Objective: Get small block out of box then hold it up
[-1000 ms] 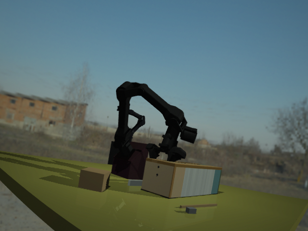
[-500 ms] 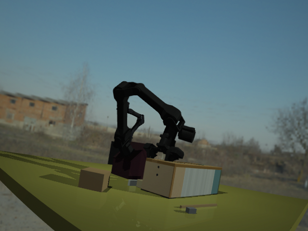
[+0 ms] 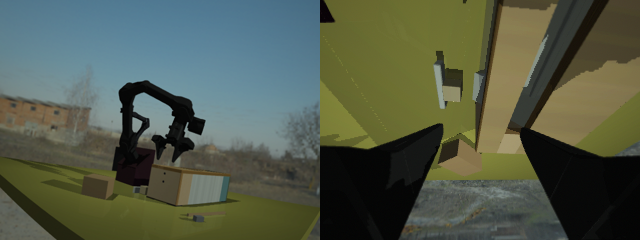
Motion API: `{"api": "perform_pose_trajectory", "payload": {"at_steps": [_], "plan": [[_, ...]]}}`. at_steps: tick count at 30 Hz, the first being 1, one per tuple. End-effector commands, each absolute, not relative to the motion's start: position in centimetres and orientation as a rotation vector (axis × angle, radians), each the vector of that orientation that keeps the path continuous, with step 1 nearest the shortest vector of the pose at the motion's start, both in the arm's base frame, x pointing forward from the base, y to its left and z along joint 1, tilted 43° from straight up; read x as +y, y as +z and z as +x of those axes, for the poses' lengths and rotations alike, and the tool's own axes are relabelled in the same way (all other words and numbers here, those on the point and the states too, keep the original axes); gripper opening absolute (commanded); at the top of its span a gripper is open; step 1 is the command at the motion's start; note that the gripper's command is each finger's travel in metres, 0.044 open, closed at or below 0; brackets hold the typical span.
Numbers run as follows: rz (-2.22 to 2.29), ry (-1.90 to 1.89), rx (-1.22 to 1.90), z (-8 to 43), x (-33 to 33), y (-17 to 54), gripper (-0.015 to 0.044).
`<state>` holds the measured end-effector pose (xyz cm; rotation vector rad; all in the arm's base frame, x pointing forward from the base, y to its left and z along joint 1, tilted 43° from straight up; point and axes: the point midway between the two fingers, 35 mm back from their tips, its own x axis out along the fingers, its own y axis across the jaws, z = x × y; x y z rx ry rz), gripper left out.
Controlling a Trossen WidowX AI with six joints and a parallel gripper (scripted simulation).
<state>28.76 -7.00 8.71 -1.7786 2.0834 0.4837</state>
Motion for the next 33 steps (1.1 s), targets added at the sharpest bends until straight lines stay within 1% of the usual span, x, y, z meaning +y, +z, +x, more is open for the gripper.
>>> {"api": "perform_pose_trajectory", "payload": {"at_steps": [1,2,9,18,24,33], "plan": [[-1.85,0.654,2.044,28.2,-7.2,9.3,0.0295],[-1.888,0.736,2.019,27.9,-7.3,9.6,0.0285],[-2.192,1.271,1.764,26.2,-7.9,11.0,0.0285],[-2.671,1.837,1.276,24.3,-8.3,12.4,0.0285],[-2.873,2.017,1.063,23.7,-8.5,12.8,0.0285],[-2.876,2.02,1.059,23.7,-8.5,12.8,0.0285]]}}
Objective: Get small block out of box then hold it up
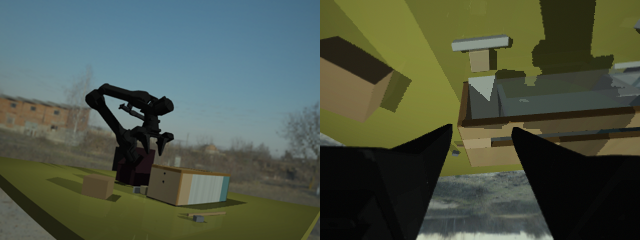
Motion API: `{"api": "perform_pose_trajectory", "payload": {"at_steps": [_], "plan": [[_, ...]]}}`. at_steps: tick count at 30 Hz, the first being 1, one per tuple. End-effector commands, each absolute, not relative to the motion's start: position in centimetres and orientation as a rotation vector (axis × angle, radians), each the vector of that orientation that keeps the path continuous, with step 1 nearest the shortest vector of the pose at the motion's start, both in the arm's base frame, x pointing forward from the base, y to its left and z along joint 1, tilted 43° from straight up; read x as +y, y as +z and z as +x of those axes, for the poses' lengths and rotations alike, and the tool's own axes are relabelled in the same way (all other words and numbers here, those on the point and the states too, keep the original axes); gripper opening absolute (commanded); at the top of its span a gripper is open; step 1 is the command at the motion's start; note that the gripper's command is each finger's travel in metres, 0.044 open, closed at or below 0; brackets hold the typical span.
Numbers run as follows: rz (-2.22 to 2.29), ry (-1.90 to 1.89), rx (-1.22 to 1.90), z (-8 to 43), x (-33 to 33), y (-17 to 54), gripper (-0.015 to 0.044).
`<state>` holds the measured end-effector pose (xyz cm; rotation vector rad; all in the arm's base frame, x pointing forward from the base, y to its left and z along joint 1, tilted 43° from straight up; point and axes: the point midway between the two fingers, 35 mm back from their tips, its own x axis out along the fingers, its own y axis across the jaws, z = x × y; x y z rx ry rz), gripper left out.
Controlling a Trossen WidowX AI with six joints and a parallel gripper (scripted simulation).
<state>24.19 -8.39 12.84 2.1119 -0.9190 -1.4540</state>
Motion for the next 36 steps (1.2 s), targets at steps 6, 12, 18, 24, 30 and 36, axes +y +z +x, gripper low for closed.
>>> {"api": "perform_pose_trajectory", "payload": {"at_steps": [6,12,18,24,30,36], "plan": [[2.047,-1.437,-0.754,23.7,-8.5,12.8,0.0285],[2.345,-1.375,-1.14,23.6,-9.0,12.3,0.0285],[2.722,-1.134,-1.798,23.6,-9.8,11.5,0.0285],[2.944,-0.638,-2.544,23.5,-10.6,10.8,0.0285],[2.888,0.075,-3.214,23.3,-11.5,10.1,0.0285],[2.605,0.82,-3.655,23.1,-12.2,9.6,0.0285]]}}
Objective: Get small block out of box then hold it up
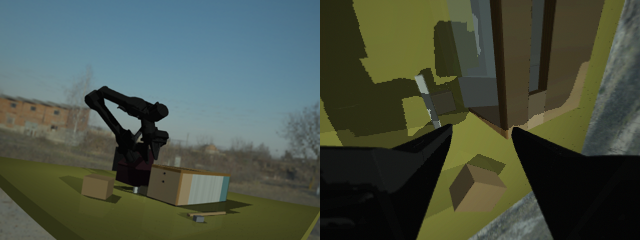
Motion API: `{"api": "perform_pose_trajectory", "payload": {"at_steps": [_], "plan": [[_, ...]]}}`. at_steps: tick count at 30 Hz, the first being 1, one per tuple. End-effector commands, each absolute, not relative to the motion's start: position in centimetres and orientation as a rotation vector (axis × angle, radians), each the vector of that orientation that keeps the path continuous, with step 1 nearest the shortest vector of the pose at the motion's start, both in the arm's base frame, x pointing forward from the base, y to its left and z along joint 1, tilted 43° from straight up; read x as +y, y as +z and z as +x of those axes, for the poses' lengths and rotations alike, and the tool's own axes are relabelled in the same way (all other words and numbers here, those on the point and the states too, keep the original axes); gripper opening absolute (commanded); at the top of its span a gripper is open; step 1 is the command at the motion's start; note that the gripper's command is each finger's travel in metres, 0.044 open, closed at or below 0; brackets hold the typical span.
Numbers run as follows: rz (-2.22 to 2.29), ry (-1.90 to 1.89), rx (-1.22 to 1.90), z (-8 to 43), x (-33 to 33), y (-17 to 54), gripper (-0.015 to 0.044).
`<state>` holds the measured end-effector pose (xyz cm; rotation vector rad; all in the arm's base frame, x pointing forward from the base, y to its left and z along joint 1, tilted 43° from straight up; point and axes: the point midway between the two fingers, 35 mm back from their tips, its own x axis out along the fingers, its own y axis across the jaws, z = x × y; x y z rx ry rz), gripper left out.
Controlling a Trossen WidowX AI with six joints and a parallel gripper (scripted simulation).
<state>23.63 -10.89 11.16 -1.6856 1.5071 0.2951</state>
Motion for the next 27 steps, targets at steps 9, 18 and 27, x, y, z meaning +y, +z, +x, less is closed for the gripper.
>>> {"api": "perform_pose_trajectory", "payload": {"at_steps": [9,18,27], "plan": [[-0.483,-0.66,1.194,22.9,-12.8,8.6,0.0285],[0.015,-0.959,0.95,22.7,-13.3,7.7,0.0285],[0.5,-1.226,0.638,22.4,-14.2,7.2,0.0285]]}}
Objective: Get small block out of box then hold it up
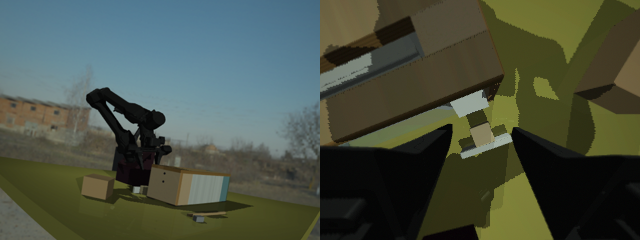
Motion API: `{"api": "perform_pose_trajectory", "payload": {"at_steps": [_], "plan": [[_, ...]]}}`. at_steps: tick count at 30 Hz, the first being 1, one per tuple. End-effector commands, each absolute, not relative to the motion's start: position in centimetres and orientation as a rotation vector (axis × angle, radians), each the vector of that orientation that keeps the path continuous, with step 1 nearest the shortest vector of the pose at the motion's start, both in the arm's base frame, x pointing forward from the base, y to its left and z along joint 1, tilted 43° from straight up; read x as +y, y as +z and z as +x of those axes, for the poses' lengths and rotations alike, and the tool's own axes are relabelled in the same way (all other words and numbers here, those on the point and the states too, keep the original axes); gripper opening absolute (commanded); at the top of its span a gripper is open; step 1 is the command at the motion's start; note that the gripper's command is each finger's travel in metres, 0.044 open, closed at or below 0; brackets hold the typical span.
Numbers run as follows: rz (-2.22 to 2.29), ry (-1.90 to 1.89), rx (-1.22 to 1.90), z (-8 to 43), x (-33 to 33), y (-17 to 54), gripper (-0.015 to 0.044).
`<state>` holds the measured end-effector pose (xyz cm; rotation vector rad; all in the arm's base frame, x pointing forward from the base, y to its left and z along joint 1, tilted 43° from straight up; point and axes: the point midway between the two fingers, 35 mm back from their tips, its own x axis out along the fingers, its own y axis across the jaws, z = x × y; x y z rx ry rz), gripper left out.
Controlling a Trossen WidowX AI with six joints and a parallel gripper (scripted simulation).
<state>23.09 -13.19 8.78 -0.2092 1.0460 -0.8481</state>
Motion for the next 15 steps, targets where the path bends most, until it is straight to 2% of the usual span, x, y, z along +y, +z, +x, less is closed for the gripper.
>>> {"api": "perform_pose_trajectory", "payload": {"at_steps": [1,15], "plan": [[0.553,-1.252,0.599,22.32,-14.34,7.19,0.0285],[1.287,-1.49,-0.019,22.1,-15.2,6.47,0.0285]]}}
